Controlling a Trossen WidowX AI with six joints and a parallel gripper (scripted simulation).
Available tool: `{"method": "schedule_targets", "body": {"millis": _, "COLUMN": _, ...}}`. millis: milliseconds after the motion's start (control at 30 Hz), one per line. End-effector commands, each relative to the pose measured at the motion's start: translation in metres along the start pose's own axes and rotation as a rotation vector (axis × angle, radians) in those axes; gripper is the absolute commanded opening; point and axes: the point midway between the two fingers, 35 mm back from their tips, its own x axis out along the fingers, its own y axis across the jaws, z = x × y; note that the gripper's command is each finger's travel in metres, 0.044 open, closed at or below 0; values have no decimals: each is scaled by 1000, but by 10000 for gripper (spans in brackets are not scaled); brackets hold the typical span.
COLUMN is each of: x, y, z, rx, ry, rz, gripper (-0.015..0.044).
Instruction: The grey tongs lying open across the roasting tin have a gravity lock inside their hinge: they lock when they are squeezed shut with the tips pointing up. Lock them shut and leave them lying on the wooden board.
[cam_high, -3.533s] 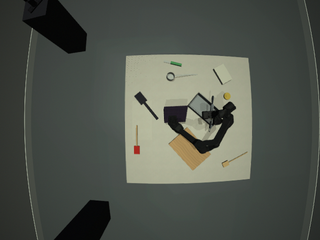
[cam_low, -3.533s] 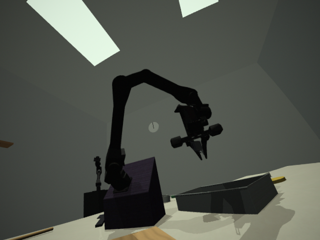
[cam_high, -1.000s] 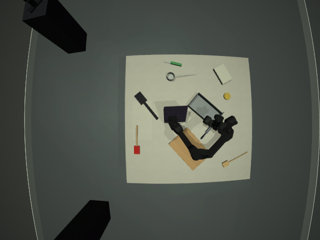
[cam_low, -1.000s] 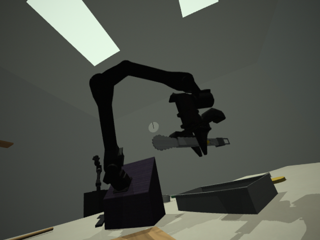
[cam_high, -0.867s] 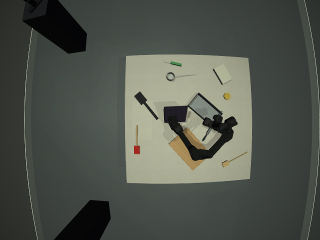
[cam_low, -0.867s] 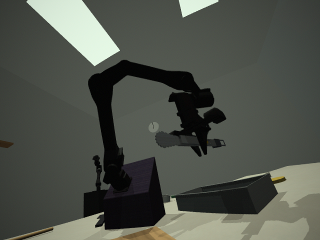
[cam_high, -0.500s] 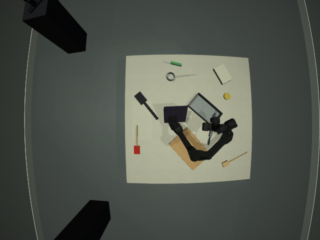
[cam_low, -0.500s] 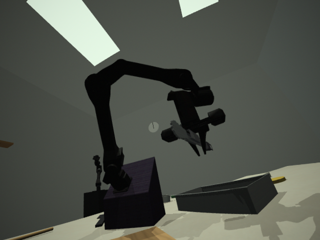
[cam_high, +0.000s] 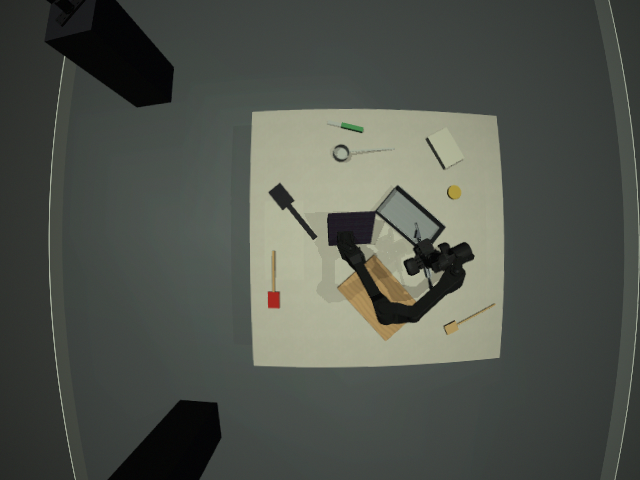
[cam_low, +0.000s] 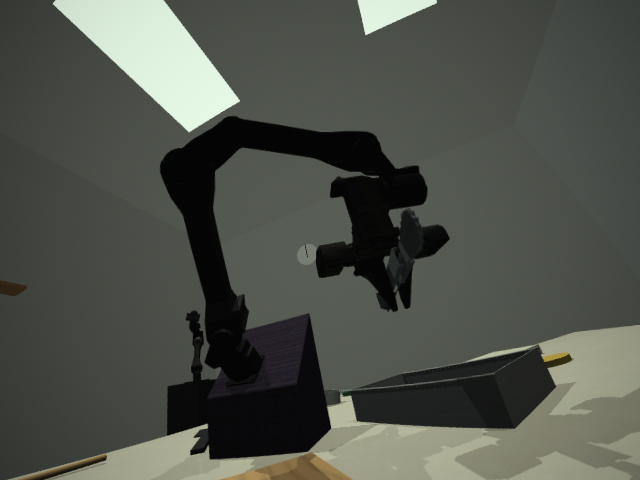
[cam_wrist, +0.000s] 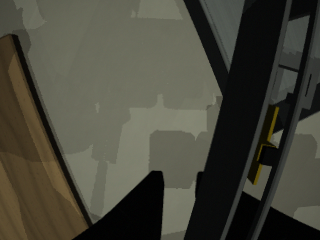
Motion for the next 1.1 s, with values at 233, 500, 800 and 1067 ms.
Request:
{"method": "schedule_targets", "body": {"millis": 233, "x": -1, "y": 8, "z": -11, "rx": -355, "ry": 9, "rz": 2, "gripper": -150}}
{"method": "schedule_targets", "body": {"millis": 500, "x": -1, "y": 13, "z": -18, "rx": -616, "ry": 10, "rz": 7, "gripper": -150}}
{"method": "schedule_targets", "body": {"millis": 800, "x": -1, "y": 20, "z": -26, "rx": -909, "ry": 11, "rz": 13, "gripper": -150}}
{"method": "schedule_targets", "body": {"millis": 1067, "x": -1, "y": 26, "z": -33, "rx": -1170, "ry": 10, "rz": 20, "gripper": -150}}
